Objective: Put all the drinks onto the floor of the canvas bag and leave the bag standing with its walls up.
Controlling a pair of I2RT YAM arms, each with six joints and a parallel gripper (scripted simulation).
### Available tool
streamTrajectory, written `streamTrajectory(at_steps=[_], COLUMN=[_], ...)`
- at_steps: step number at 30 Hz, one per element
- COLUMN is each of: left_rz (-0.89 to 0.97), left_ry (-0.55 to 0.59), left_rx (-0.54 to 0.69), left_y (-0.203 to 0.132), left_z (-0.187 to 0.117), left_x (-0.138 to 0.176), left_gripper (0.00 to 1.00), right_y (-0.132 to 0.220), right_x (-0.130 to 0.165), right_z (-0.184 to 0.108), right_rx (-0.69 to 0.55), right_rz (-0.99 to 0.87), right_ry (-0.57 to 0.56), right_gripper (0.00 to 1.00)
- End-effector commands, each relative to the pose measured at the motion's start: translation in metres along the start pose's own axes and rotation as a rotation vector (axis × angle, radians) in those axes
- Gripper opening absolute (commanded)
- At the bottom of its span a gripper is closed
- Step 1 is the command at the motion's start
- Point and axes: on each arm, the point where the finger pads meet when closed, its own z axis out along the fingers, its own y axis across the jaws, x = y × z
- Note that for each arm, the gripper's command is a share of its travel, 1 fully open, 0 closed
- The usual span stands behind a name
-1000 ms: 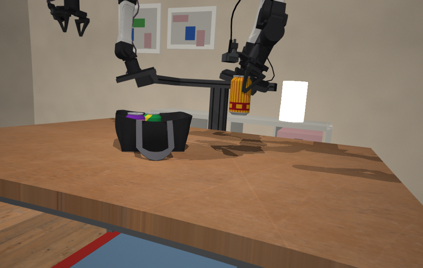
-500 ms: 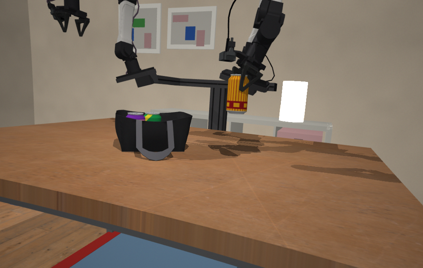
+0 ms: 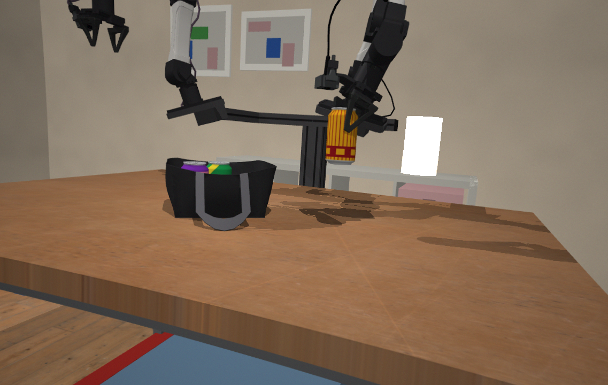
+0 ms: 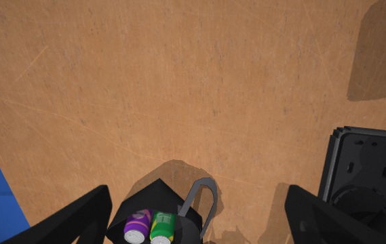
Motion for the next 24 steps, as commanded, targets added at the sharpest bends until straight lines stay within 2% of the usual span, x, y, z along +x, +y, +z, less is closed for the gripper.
streamTrajectory(at_steps=[1, 8, 11, 24], left_rz=[0.002, 0.029, -0.001, -0.007], left_ry=[-0.026, -0.058, -0.033, -0.052], left_rx=[-0.062, -0.06, -0.073, -0.074], left_y=[0.005, -0.004, -0.008, -0.033], left_z=[-0.004, -0.002, 0.002, 0.012], left_x=[-0.015, -0.036, -0.033, -0.064], left_gripper=[0.7, 0.7, 0.7, 0.7], right_y=[0.004, 0.004, 0.004, 0.004], right_x=[-0.004, -0.004, -0.004, -0.004], right_z=[-0.006, -0.006, -0.006, -0.006], right_rx=[-0.03, -0.03, -0.03, -0.03], right_rz=[-0.006, -0.006, -0.006, -0.006], right_ry=[-0.021, -0.021, -0.021, -0.021], right_gripper=[0.86, 0.86, 0.86, 0.86])
